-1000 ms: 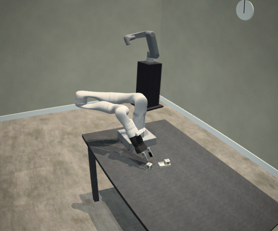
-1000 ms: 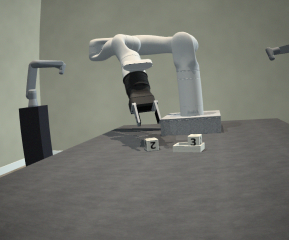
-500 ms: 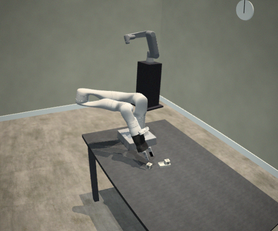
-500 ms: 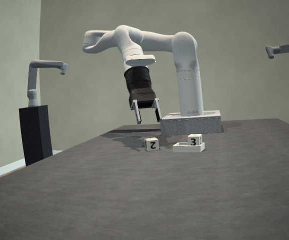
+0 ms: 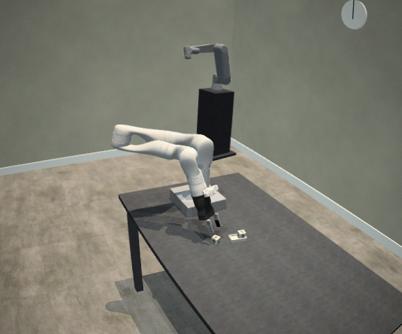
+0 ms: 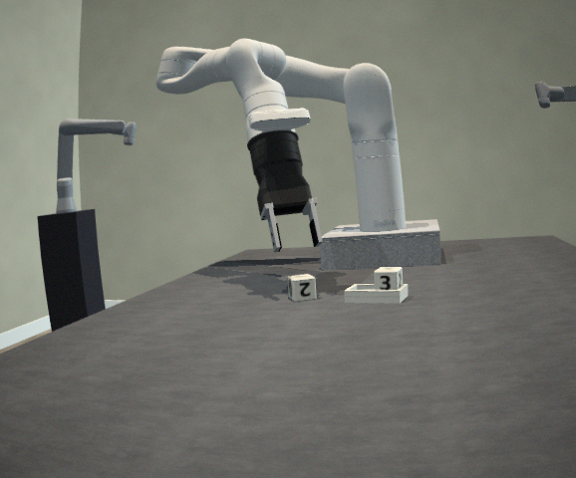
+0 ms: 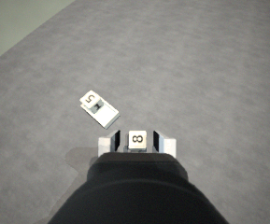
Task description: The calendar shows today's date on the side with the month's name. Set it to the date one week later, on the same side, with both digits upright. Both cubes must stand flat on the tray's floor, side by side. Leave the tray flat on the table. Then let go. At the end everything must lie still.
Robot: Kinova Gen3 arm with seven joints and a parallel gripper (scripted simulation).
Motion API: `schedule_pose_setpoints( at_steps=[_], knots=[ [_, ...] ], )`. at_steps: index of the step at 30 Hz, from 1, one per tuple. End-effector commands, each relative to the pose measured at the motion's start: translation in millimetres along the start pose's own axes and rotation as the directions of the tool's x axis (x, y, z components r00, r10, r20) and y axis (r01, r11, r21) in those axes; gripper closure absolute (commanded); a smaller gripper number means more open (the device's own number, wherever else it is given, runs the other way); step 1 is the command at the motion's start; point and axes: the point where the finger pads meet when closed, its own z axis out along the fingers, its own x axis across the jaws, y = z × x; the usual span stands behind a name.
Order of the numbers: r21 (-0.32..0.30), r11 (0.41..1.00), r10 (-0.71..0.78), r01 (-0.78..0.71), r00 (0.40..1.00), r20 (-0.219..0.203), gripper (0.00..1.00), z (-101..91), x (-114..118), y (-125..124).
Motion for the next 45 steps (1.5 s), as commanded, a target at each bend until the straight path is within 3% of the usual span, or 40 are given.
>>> schedule_pose_setpoints(
  at_steps=[1,7,18,27,33,45],
  knots=[
    [-0.048,0.998,-0.035,0.034,0.999,-0.012,0.00,-0.9,0.6,-9.3],
    [-0.125,0.992,-0.036,0.033,0.999,-0.021,0.00,-3.6,0.2,-12.4],
    [-0.153,0.988,-0.036,0.032,0.999,-0.021,0.00,-3.2,0.5,-12.6],
    [-0.314,0.949,-0.034,0.027,0.999,-0.018,0.00,-1.0,1.3,-13.1],
    [-0.368,0.929,-0.036,0.025,0.999,-0.021,0.00,-2.5,0.5,-15.0],
    [-0.385,0.923,-0.036,0.025,0.999,-0.022,0.00,-3.2,0.1,-15.8]
  ],
)
